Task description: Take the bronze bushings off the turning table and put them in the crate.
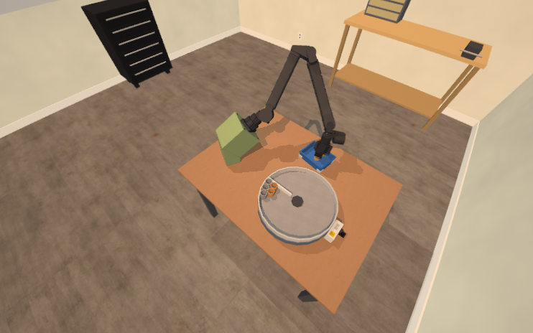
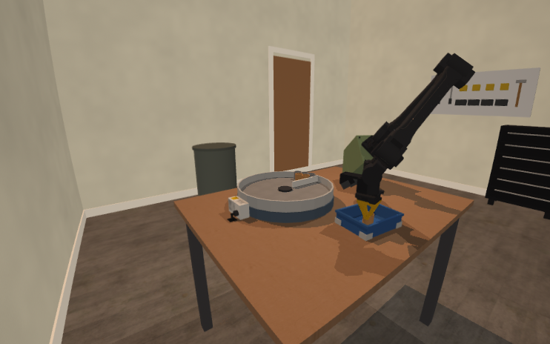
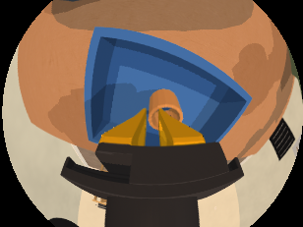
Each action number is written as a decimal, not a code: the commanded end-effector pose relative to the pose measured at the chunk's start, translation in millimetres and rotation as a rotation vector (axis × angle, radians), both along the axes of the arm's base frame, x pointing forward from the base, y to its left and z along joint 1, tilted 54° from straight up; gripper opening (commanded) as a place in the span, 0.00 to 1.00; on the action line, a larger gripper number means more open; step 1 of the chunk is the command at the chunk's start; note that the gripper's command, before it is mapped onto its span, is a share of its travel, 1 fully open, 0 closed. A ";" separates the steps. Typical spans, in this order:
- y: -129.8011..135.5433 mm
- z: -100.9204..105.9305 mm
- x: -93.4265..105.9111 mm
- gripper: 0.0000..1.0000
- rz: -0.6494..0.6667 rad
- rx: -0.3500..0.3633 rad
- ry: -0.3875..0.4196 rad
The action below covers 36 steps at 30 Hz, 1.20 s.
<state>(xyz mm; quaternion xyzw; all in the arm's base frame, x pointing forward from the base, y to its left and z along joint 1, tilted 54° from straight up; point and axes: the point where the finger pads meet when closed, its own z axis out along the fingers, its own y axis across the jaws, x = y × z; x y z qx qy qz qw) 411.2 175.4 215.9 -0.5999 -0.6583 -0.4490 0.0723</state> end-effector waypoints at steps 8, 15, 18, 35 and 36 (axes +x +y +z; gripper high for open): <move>-11.0 14.4 -0.6 0.15 -0.014 -0.001 -0.028; -20.0 34.1 -2.0 0.15 -0.013 0.002 -0.050; -28.8 42.8 -7.8 0.15 -0.013 0.001 -0.052; -65.4 76.4 -33.5 0.15 -0.013 -0.004 -0.057; -66.1 76.9 -34.0 0.15 -0.013 -0.005 -0.057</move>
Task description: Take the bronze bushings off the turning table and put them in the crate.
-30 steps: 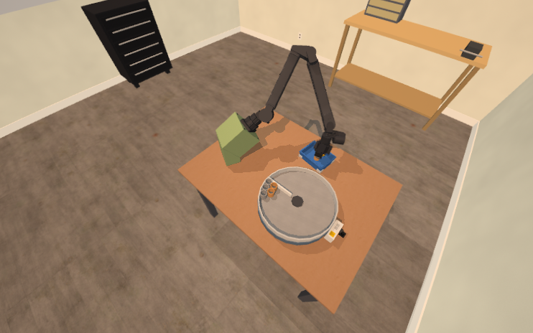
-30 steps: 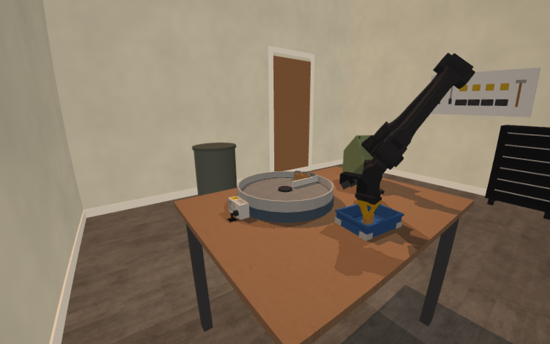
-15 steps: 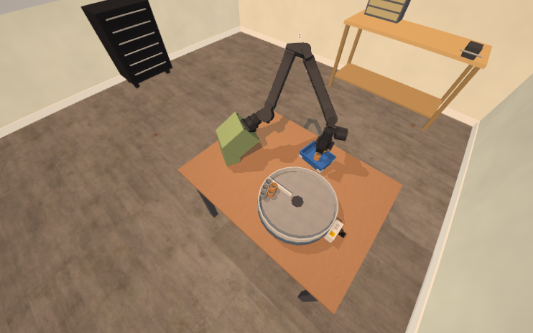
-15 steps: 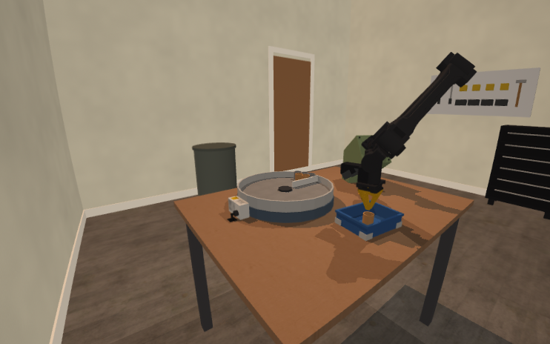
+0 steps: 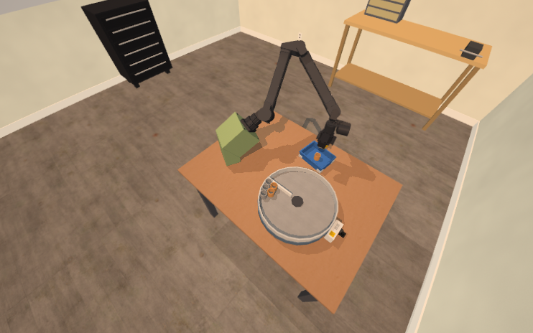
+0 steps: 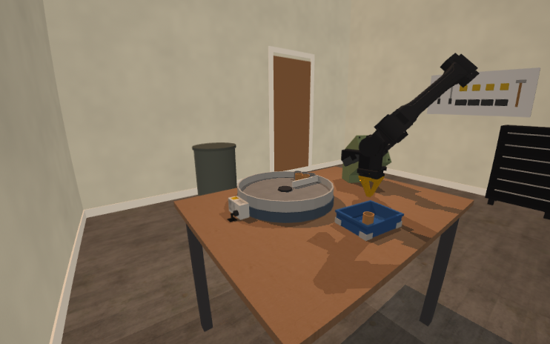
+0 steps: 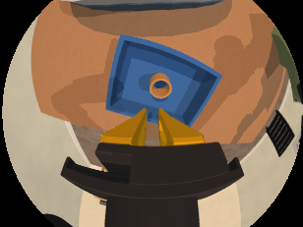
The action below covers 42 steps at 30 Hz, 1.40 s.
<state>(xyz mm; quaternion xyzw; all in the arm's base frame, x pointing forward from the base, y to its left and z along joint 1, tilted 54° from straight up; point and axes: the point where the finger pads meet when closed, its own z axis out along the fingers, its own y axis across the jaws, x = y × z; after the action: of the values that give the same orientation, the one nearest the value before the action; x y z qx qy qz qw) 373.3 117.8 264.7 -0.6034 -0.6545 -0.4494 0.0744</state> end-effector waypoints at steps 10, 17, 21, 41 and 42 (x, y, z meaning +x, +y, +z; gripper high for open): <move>-2.8 10.1 -0.9 0.15 0.005 -0.008 -0.015; -2.8 10.1 -0.9 0.15 0.005 -0.008 -0.015; -2.8 10.1 -0.9 0.15 0.005 -0.008 -0.015; -2.8 10.1 -0.9 0.15 0.005 -0.008 -0.015; -2.8 10.1 -0.9 0.15 0.005 -0.008 -0.015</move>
<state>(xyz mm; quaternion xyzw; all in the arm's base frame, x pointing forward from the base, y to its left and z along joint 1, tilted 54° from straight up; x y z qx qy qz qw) 372.9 115.7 268.5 -0.5996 -0.6580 -0.4500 0.0705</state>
